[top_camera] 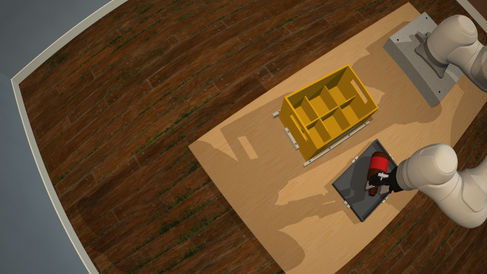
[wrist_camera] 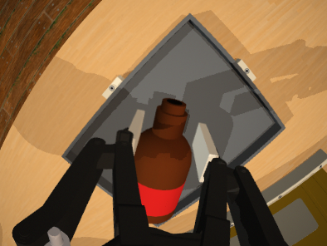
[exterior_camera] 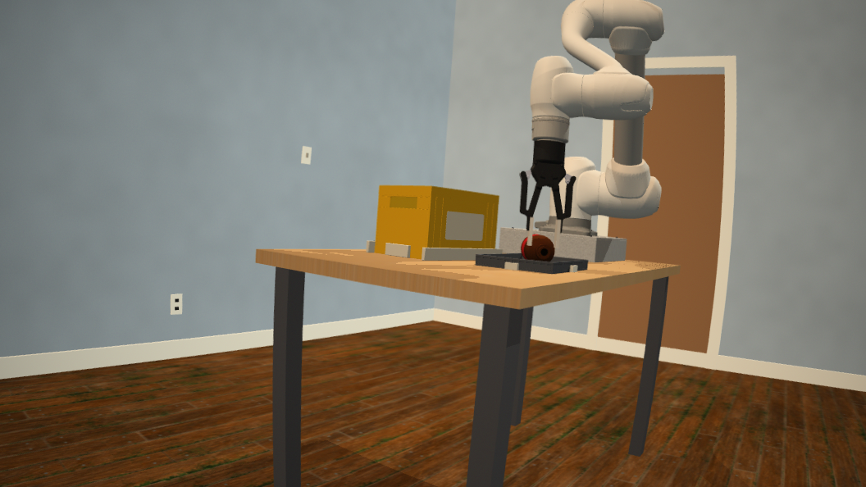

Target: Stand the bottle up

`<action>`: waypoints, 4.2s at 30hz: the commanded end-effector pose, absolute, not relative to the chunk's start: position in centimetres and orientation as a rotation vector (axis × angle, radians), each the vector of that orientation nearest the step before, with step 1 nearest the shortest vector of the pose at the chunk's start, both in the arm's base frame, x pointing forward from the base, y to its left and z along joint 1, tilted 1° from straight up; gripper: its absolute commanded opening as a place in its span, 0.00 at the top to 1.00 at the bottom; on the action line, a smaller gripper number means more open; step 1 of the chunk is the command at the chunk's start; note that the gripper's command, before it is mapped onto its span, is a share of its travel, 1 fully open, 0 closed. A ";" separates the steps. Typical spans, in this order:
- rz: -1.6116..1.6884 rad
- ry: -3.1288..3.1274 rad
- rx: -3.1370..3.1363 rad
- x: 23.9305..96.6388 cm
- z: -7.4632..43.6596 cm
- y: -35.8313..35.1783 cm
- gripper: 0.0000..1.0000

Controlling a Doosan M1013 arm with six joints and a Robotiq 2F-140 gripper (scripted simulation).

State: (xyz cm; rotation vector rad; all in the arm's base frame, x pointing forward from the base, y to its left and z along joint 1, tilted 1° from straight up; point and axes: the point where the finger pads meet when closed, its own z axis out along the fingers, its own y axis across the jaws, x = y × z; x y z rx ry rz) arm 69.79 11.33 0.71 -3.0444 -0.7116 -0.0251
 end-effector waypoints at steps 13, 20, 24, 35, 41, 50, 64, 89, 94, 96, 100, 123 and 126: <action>-0.020 -0.706 -3.043 69.5 -1.3 11.8 0.56; -0.020 -0.706 -3.043 69.5 -1.7 11.8 0.56; -0.020 -0.706 -3.043 69.5 -1.8 11.8 0.56; -0.020 -0.706 -3.043 69.5 -1.8 11.8 0.56; -0.020 -0.706 -3.043 69.5 -1.8 11.8 0.56; -0.020 -0.706 -3.043 69.5 -1.8 11.8 0.56; -0.020 -0.706 -3.043 69.5 -1.8 11.8 0.56; -0.020 -0.706 -3.043 69.5 -1.8 11.8 0.90; -0.020 -0.706 -3.043 69.5 -1.8 11.8 0.90; -0.020 -0.706 -3.043 69.5 -1.8 11.8 0.90; -0.020 -0.706 -3.043 69.5 -1.8 11.8 0.90; -0.020 -0.706 -3.043 69.5 -1.8 11.8 0.90; -0.020 -0.706 -3.043 69.5 -1.8 11.8 0.90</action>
